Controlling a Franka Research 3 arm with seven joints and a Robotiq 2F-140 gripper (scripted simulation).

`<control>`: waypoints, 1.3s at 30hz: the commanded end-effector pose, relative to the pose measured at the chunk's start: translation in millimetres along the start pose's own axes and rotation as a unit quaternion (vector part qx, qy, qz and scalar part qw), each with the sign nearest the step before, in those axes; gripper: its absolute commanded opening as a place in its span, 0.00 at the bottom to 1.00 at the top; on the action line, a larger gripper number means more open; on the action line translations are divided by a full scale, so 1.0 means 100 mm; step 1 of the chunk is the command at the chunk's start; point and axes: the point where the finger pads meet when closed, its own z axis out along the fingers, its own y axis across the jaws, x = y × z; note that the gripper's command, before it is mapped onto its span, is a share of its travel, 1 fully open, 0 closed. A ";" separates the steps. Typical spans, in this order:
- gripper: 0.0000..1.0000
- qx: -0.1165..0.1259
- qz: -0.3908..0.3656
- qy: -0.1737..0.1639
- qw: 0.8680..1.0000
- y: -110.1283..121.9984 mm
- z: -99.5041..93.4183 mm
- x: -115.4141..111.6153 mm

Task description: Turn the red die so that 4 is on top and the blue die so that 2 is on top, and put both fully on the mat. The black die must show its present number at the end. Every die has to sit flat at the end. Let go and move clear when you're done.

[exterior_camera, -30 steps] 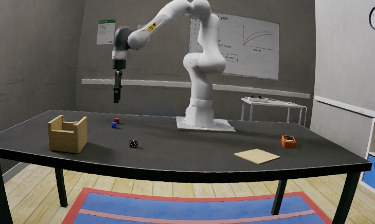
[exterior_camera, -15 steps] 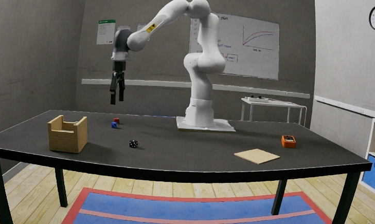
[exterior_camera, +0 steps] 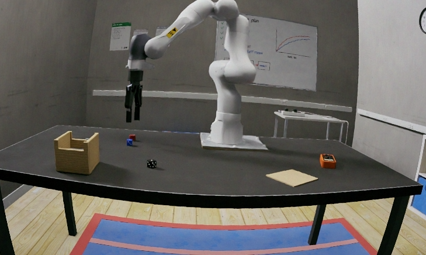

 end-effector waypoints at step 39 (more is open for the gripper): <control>0.32 0.002 0.028 -0.003 1.000 0.00 0.04 0.00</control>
